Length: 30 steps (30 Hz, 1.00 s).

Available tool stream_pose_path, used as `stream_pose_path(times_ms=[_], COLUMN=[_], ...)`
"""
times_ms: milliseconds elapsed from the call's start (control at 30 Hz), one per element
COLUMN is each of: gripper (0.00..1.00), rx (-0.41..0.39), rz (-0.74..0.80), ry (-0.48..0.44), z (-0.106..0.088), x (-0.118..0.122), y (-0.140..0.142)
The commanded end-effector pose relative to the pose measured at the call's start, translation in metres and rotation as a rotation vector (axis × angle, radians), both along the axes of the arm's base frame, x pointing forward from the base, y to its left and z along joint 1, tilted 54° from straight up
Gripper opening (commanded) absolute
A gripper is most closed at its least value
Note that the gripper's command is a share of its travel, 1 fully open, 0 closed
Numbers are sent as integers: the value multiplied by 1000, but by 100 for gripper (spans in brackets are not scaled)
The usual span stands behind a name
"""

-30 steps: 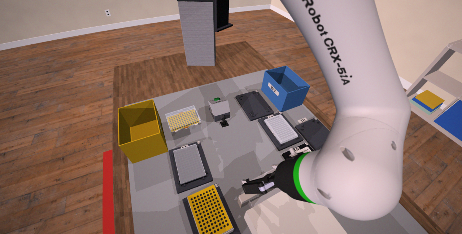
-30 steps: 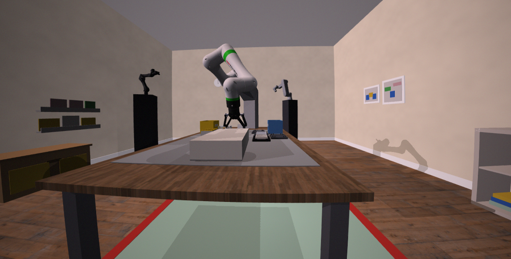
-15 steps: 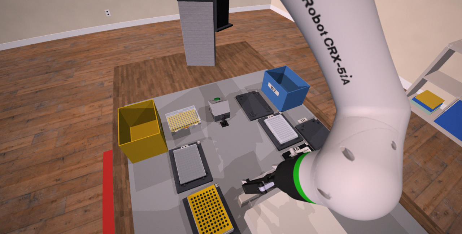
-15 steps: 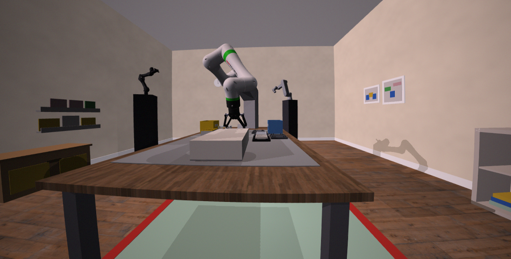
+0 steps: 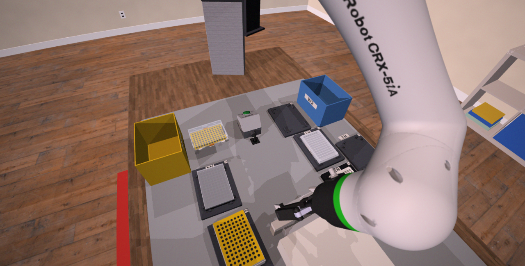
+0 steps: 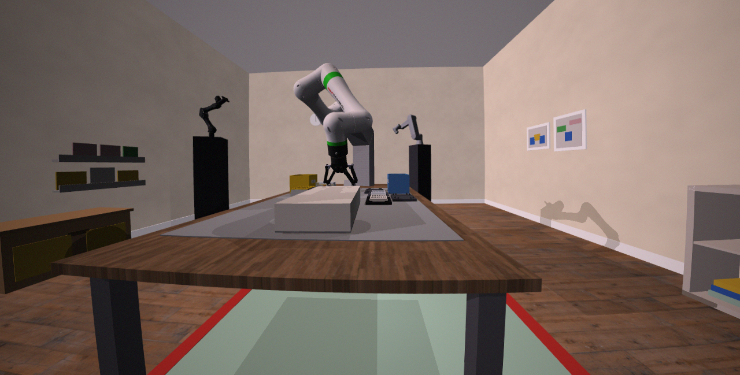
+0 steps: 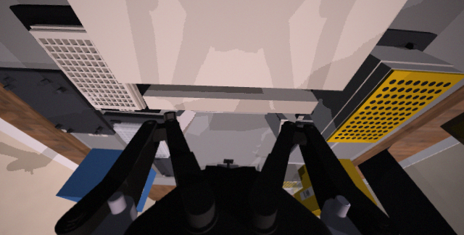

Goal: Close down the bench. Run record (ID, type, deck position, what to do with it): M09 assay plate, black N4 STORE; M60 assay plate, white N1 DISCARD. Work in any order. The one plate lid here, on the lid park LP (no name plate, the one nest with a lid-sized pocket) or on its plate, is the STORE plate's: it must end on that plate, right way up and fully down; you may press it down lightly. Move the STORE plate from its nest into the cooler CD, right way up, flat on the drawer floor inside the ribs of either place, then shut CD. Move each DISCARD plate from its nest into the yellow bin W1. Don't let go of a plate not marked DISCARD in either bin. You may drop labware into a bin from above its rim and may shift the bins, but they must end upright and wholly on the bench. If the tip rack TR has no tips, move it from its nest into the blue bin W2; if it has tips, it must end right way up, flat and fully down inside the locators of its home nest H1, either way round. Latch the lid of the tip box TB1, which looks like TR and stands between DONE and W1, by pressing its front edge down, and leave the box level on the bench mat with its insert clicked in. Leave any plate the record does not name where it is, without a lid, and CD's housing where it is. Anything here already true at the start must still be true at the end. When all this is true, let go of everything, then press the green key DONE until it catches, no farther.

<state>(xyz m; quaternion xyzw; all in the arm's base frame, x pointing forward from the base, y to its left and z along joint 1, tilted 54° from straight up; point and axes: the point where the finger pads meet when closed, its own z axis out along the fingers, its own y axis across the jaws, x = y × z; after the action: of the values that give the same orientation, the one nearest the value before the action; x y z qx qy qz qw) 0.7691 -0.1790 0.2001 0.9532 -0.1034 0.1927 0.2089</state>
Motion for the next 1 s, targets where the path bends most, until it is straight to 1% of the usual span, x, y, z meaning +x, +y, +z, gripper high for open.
stream_pose_path(times_ms=[0,700,967], gripper=[0,0,0], rx=[0,0,0], rz=[0,0,0], ry=[0,0,0], z=[0,0,-6], x=[0,0,-5], y=[0,0,-1])
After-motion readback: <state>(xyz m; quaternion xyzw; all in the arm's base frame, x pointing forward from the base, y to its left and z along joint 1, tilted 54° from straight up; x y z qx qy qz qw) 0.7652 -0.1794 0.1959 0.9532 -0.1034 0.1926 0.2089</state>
